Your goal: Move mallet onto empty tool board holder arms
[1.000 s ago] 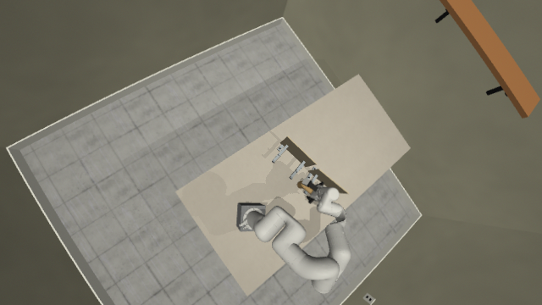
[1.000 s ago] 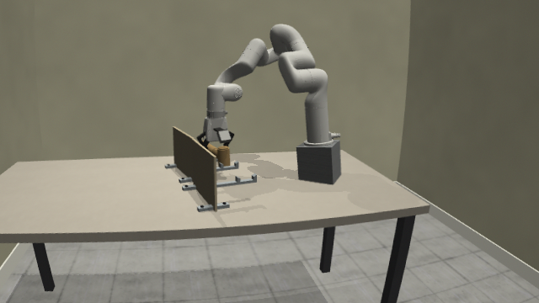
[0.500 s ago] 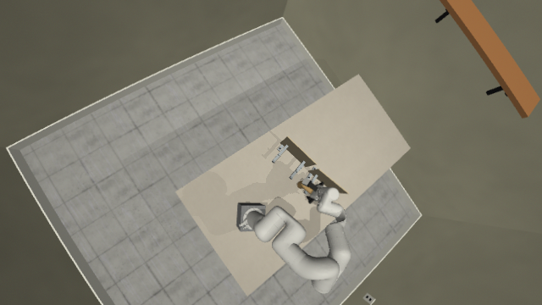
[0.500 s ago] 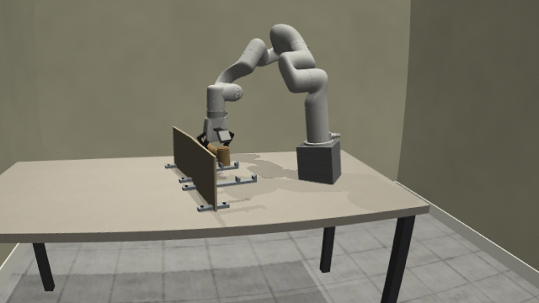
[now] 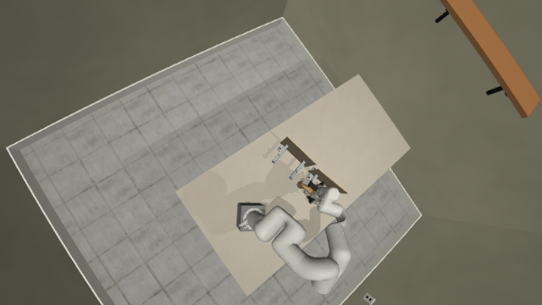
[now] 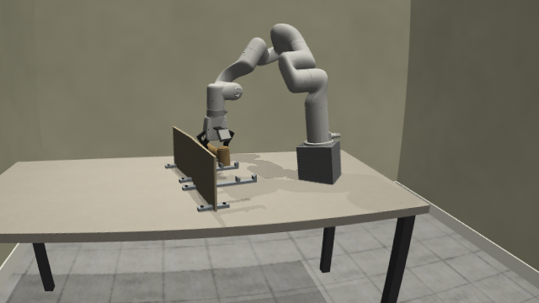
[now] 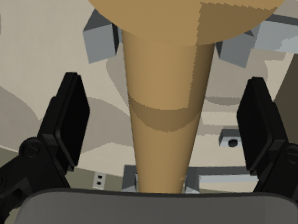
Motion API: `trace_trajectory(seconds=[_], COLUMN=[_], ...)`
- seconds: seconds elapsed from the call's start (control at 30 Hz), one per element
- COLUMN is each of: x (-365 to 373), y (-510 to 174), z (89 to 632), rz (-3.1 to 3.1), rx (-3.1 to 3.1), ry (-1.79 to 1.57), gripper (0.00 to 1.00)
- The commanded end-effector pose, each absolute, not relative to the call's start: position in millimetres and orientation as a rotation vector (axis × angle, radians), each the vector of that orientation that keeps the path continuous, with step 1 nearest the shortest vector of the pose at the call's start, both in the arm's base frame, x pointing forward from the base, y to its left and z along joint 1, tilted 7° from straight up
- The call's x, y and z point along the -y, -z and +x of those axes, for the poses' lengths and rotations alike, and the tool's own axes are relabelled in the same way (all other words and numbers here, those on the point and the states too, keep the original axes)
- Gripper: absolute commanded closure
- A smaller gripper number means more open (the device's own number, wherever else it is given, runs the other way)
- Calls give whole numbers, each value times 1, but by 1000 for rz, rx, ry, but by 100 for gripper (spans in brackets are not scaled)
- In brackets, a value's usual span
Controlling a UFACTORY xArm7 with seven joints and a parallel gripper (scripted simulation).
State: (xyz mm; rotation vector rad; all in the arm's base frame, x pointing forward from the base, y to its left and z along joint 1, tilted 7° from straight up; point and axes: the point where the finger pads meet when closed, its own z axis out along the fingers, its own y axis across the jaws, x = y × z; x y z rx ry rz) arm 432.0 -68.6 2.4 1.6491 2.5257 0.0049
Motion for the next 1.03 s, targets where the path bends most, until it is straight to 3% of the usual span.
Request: trace_trajectory(seconds=[0.0, 0.3, 1.0], x=[68, 62, 62], y=[-19, -95, -97], z=[432, 423, 423], rz=[1647, 1647, 1647], rx=[-2524, -2524, -2524], ry=[-7, -7, -7], gripper=[0, 0, 0])
